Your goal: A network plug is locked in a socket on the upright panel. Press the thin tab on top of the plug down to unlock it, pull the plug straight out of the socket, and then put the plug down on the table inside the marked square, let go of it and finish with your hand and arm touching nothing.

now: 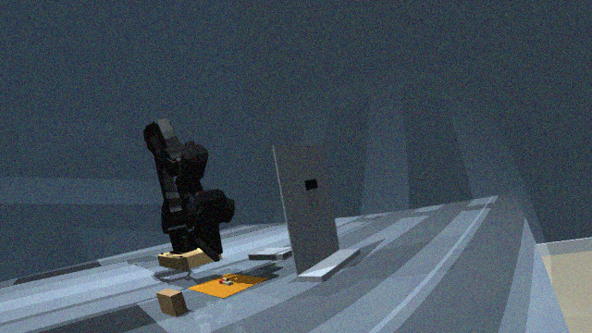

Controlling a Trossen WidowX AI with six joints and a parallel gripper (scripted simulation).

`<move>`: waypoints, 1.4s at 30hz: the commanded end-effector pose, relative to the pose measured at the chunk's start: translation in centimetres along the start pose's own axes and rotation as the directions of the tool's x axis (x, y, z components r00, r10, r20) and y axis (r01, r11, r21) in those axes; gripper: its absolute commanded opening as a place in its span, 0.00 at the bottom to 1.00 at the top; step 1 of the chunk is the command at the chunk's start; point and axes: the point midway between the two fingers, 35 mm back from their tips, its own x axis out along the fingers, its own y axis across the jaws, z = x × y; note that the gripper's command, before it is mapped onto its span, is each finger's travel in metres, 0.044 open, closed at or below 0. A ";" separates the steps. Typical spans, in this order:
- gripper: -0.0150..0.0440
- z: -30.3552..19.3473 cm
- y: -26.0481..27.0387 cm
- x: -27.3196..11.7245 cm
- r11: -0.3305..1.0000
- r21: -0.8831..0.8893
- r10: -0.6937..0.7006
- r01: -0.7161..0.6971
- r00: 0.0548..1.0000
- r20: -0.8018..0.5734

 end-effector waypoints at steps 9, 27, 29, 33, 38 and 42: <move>0.52 0.0 -1.2 -1.6 1.000 0.003 -0.001 0.001 1.000 -0.003; 0.52 0.0 -2.6 -4.4 1.000 0.003 0.000 0.000 1.000 -0.002; 0.52 0.0 -2.8 -4.7 1.000 0.002 0.000 0.000 1.000 -0.002; 0.52 0.0 -3.0 -5.4 1.000 0.002 0.000 0.000 1.000 -0.002; 0.52 0.0 -3.3 -5.7 1.000 0.000 0.000 0.000 1.000 0.001; 0.52 0.0 -4.2 -6.6 1.000 0.000 0.000 0.000 1.000 0.000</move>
